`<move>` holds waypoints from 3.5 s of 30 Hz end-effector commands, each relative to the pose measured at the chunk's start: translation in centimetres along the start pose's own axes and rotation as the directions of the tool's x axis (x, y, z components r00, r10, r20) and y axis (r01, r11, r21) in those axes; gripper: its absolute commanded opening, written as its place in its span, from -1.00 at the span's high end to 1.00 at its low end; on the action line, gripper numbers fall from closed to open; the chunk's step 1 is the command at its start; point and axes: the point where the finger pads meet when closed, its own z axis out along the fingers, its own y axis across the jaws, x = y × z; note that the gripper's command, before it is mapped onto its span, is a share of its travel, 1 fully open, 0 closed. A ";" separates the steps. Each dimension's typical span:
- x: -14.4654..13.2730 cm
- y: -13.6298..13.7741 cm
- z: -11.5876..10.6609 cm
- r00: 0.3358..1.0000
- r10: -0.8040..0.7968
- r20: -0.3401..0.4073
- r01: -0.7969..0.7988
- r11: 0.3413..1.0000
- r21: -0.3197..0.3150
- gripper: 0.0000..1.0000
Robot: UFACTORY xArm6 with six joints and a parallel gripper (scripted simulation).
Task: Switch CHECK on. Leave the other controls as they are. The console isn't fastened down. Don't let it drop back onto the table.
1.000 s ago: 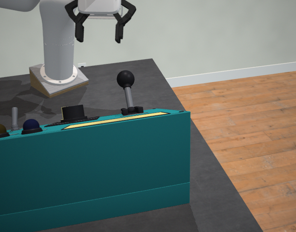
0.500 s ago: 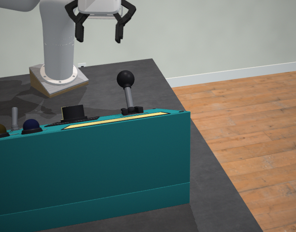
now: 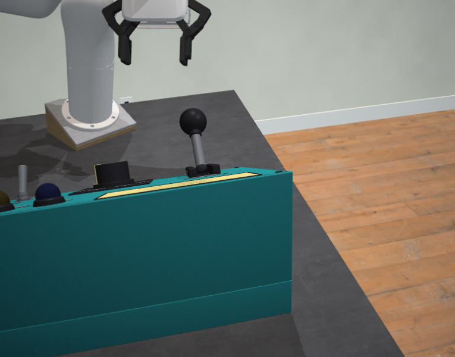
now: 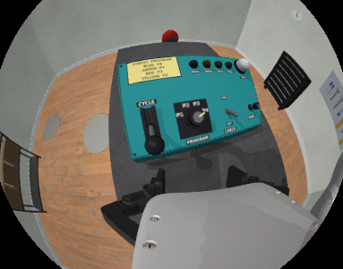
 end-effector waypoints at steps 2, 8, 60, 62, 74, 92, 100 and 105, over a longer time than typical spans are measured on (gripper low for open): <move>-1.9 -1.1 -0.7 0.998 0.012 0.057 -0.014 0.999 0.034 -1.00; -6.2 -2.6 -2.6 0.983 0.023 0.183 -0.038 0.996 0.080 -1.00; -23.5 16.7 -20.1 0.786 -0.072 0.615 0.209 0.966 -0.154 -1.00; -23.5 16.7 -20.1 0.786 -0.072 0.615 0.209 0.966 -0.154 -1.00; -19.8 24.7 -20.3 0.837 -0.130 0.532 0.283 0.935 -0.216 -1.00; -8.8 32.6 -16.0 0.932 -0.226 0.285 0.287 0.939 -0.191 -1.00; -4.2 33.2 -13.6 0.954 -0.236 0.183 0.262 0.957 -0.129 -1.00; -1.5 33.1 -12.1 0.964 -0.232 0.128 0.243 0.967 -0.078 -1.00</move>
